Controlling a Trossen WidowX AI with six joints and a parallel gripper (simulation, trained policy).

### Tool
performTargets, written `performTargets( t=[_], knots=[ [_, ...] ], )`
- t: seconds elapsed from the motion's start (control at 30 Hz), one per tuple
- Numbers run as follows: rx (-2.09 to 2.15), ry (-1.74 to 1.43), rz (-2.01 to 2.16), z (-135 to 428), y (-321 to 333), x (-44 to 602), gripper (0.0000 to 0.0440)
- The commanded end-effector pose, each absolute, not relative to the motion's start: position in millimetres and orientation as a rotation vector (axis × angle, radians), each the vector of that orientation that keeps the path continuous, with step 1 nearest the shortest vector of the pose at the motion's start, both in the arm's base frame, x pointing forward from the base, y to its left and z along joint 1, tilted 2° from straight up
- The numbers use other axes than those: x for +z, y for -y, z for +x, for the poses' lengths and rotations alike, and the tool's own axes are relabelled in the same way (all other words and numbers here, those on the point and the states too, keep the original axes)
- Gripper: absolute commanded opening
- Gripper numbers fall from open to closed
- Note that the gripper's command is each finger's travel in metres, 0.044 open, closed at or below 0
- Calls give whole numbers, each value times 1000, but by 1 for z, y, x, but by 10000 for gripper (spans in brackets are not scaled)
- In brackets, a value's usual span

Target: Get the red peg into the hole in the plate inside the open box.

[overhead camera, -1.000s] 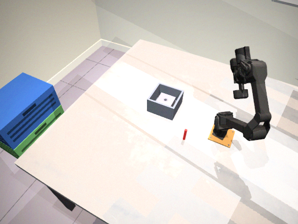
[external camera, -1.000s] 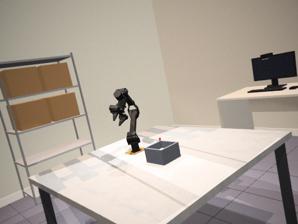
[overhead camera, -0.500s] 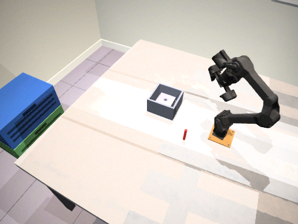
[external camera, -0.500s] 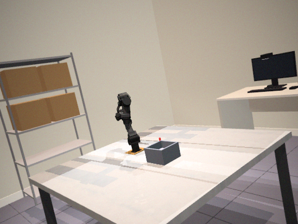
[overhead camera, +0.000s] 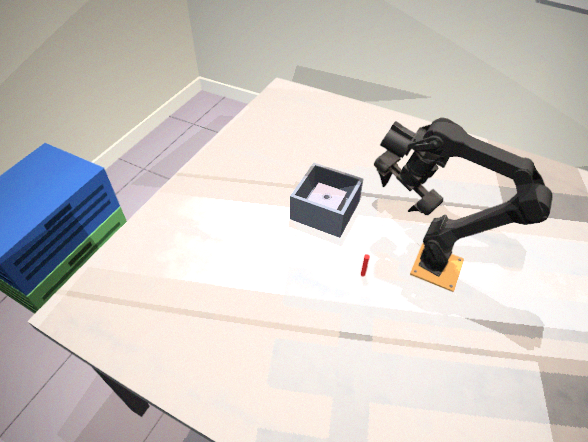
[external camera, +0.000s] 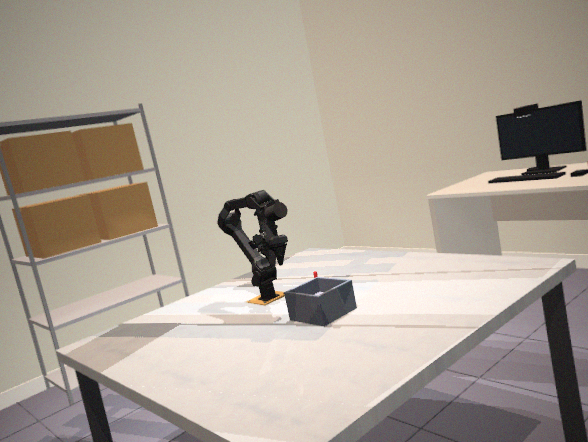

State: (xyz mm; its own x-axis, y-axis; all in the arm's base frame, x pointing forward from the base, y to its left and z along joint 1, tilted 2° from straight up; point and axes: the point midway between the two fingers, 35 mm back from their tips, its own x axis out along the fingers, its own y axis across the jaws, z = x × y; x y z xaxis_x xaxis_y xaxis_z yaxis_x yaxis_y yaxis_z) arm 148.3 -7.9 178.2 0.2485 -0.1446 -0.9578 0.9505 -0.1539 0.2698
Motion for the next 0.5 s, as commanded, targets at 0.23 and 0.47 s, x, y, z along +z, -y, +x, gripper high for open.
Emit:
performTargets(
  t=[0.23,0.47],
  knots=[
    [-1039,-1058,1234,156,-47,141,440],
    [-900,-1172,1146,156,-82,117,440]
  ],
)
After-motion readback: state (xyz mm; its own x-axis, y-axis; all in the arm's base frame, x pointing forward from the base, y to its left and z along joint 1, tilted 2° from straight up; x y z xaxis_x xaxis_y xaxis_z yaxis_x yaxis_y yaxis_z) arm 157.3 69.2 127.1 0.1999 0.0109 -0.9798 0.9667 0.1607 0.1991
